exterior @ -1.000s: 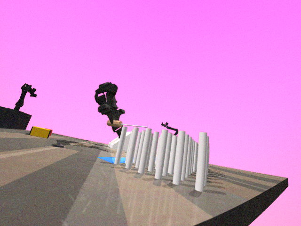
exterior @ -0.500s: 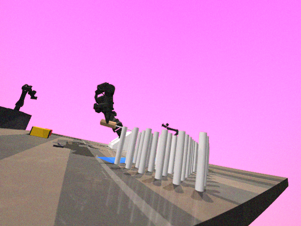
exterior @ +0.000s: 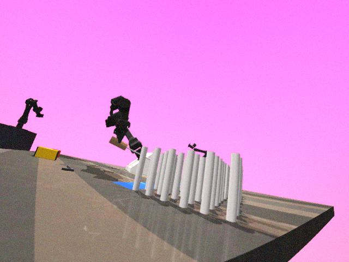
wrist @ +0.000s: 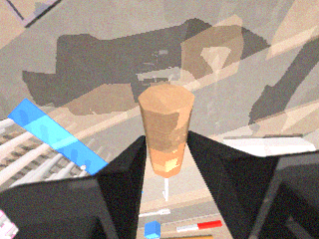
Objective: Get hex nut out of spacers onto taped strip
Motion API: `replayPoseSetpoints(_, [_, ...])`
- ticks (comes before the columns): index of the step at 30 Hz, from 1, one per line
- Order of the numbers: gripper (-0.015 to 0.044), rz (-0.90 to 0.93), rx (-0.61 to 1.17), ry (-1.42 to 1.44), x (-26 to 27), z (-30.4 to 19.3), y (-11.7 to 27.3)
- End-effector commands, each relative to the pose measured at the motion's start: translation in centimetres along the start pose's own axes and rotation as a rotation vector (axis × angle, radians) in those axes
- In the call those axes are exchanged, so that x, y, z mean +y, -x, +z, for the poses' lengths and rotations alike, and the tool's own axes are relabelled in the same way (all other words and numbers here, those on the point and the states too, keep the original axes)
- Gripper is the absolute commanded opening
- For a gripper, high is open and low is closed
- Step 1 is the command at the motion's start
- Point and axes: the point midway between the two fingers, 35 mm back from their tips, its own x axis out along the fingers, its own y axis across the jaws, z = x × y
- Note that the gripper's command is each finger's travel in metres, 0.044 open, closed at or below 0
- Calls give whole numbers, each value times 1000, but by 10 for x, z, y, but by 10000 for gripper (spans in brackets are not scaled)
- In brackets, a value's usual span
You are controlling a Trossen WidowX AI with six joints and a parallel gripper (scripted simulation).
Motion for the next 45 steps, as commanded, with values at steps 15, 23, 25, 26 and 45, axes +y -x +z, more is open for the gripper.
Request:
replayPoseSetpoints(15, [0, -105, -136, 608, -25, 34, 4])
replayPoseSetpoints(23, [0, -179, -174, 866, -36, 47, 8])
replayPoseSetpoints(25, [0, -200, -181, 931, -39, 51, 9])
replayPoseSetpoints(26, [0, -211, -185, 963, -40, 52, 9])
replayPoseSetpoints(45, [0, -455, -186, 1567, -67, 82, 20])
